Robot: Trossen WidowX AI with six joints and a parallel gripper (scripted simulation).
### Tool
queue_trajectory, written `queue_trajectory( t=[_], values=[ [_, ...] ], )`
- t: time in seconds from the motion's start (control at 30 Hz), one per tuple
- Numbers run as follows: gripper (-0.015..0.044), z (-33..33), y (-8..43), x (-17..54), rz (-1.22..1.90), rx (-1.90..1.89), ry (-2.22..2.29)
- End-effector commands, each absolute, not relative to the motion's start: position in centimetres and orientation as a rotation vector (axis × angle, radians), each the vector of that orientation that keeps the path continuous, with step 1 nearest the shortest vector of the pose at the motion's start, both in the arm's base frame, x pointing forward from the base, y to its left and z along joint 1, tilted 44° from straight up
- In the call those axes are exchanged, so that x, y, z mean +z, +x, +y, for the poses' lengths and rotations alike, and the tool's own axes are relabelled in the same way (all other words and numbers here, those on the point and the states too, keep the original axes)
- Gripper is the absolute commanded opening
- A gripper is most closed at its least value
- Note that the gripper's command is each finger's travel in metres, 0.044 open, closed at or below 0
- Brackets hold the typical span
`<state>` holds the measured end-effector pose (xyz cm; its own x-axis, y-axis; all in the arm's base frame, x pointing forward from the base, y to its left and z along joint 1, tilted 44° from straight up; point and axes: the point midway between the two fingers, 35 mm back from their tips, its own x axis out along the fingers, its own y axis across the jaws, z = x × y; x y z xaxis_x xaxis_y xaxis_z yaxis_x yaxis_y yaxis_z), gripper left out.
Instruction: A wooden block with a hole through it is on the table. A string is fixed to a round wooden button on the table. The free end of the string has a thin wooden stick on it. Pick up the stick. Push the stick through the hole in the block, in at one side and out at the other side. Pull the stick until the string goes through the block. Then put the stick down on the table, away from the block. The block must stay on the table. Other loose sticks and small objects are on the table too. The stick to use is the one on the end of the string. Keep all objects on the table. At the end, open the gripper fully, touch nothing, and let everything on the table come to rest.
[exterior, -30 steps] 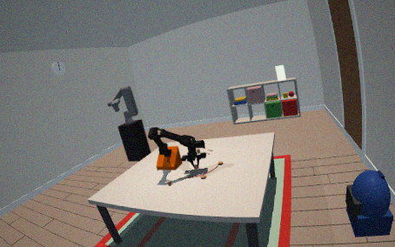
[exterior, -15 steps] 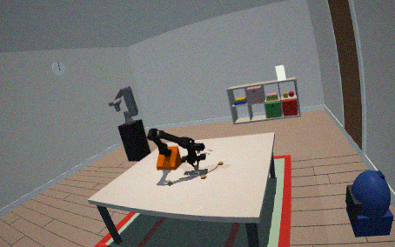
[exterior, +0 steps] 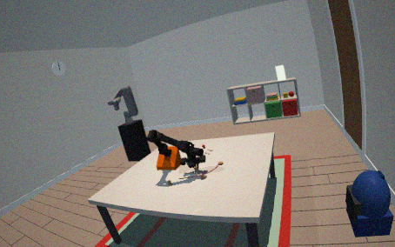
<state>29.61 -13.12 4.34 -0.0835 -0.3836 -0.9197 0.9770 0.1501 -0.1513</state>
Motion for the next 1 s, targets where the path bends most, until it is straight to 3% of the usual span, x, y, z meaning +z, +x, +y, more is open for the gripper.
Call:
queue_trajectory(
  t=[0.0, 0.93, 0.97],
  values=[
    [0.0000, -13.6, 29.7, 4.2, 1.145, -1.305, 0.783],
    [0.0000, -16.3, 30.2, 4.9, 1.513, -1.154, 1.125],
    [0.0026, -16.0, 30.1, 5.0, 1.471, -1.177, 1.087]
  ],
)
